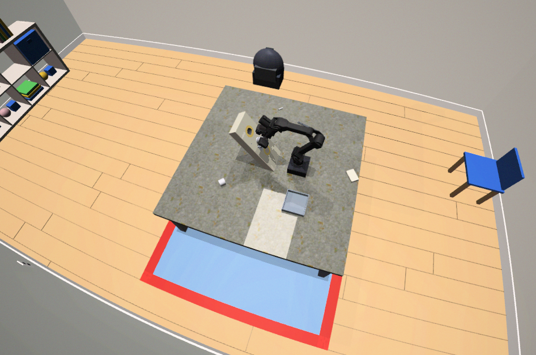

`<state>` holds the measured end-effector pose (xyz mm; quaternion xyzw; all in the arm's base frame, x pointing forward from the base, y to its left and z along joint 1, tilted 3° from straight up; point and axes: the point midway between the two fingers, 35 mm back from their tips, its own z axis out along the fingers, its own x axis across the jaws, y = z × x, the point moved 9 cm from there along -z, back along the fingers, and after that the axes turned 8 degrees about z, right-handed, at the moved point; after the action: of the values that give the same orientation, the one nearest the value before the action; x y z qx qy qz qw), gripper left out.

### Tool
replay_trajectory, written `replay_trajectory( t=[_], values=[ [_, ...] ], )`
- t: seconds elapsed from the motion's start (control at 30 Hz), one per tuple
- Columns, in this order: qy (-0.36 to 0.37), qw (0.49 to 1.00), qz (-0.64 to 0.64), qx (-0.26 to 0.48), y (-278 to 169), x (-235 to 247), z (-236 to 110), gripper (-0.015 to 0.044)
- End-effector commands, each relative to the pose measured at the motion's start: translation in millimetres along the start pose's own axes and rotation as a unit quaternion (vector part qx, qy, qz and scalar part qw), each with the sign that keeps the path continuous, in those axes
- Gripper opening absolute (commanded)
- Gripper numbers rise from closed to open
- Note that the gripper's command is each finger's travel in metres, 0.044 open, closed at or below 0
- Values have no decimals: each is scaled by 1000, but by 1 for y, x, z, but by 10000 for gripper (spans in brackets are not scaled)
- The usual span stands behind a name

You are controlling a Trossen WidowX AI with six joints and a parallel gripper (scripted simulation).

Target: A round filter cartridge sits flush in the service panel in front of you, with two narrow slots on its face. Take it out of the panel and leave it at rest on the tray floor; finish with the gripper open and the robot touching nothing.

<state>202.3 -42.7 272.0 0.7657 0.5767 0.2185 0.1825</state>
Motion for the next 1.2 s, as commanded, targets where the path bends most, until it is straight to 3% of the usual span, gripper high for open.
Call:
replay_trajectory(
  t=[0.0, 0.2, 0.53, 1.17],
  values=[
    [-1, 1000, 0, 0, 0, 0, 0, 159],
    [0, 1000, 0, 0, 8, 1, -4, 1],
    [0, 1000, 0, 0, 23, 3, -14, 0],
    [0, 1000, 0, 1, 28, 4, -100, 0]
  ],
)
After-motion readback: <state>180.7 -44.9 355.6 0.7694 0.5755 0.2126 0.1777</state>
